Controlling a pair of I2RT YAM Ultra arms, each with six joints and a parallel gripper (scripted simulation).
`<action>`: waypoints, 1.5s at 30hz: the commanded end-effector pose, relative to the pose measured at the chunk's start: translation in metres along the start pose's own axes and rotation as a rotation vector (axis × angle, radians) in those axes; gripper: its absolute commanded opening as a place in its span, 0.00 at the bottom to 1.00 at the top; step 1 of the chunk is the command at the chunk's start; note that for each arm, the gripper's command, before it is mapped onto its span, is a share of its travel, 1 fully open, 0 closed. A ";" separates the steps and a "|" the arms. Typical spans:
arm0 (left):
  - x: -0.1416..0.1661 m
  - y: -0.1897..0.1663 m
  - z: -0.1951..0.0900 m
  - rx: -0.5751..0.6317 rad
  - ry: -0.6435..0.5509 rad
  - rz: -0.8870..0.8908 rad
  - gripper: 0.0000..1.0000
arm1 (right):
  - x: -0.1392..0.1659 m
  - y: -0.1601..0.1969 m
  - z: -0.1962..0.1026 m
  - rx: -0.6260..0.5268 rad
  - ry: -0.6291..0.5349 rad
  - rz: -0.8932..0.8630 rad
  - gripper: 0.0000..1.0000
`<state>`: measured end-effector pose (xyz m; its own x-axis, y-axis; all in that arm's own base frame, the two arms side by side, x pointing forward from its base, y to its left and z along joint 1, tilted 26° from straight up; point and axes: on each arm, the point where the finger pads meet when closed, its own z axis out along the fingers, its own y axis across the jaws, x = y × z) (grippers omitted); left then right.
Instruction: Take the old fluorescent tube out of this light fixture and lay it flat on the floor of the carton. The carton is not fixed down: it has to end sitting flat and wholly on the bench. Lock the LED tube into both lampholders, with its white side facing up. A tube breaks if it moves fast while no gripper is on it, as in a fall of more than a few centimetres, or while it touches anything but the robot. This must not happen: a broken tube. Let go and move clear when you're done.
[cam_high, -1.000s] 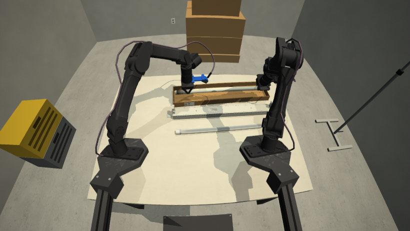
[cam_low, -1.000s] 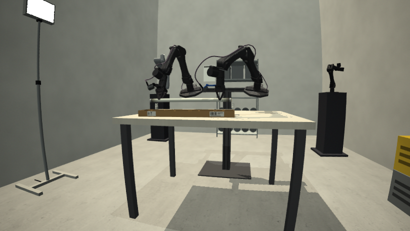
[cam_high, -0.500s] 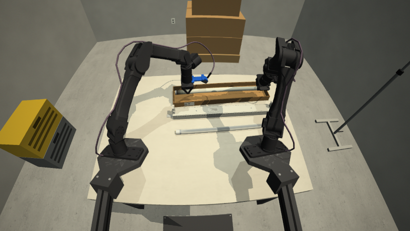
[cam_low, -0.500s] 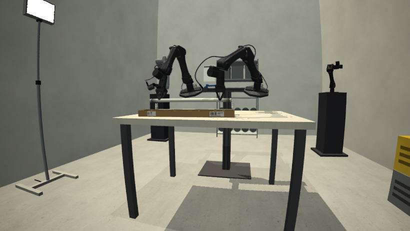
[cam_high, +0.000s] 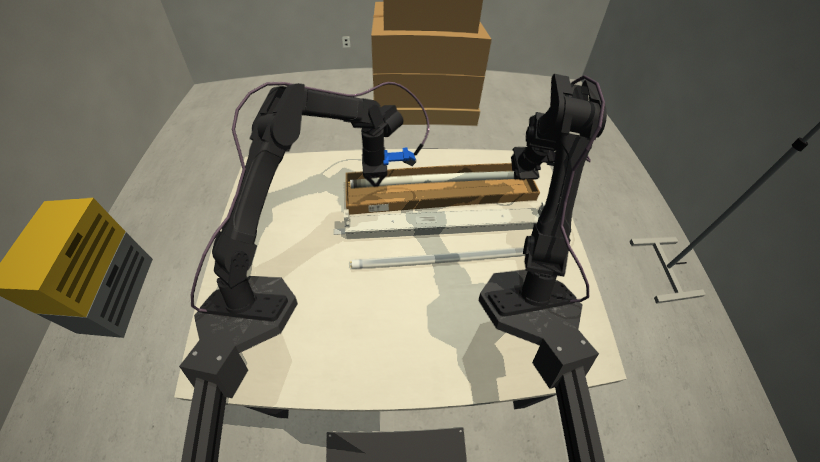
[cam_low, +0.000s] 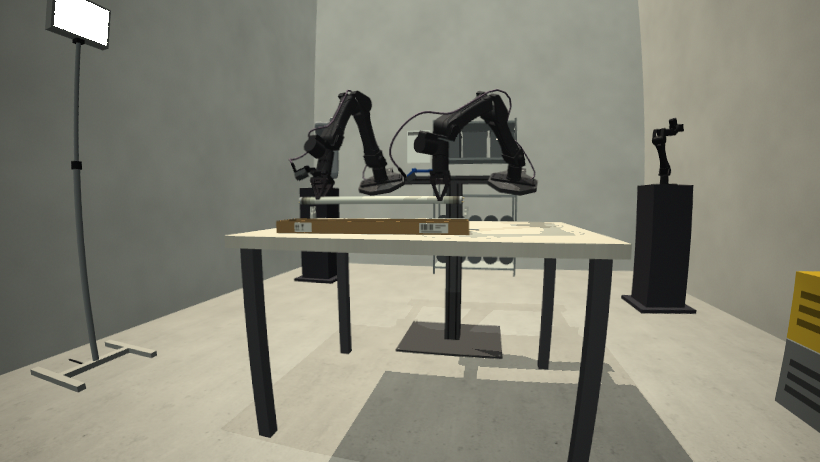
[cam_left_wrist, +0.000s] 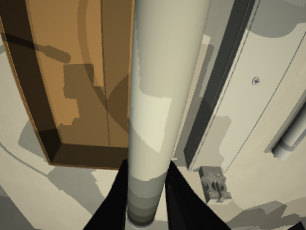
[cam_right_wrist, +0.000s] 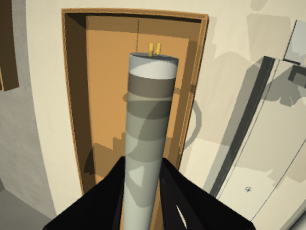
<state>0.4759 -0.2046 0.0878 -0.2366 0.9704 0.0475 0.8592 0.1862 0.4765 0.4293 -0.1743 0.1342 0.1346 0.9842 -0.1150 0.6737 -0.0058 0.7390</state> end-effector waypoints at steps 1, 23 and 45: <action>-0.004 0.007 -0.002 0.004 -0.016 0.003 0.11 | -0.006 0.007 0.002 0.002 -0.008 0.009 0.11; -0.015 0.025 -0.026 -0.033 -0.057 -0.021 0.11 | -0.013 0.037 -0.009 -0.049 -0.027 -0.013 0.11; -0.016 0.034 -0.033 -0.043 -0.065 -0.022 0.11 | -0.012 0.051 -0.010 -0.076 -0.021 -0.019 0.11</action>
<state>0.4925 -0.2024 0.0948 -0.2417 0.9693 0.0454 0.8593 0.1921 0.4740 0.4476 -0.1775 0.1414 0.1297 0.9849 -0.1147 0.6783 -0.0038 0.7348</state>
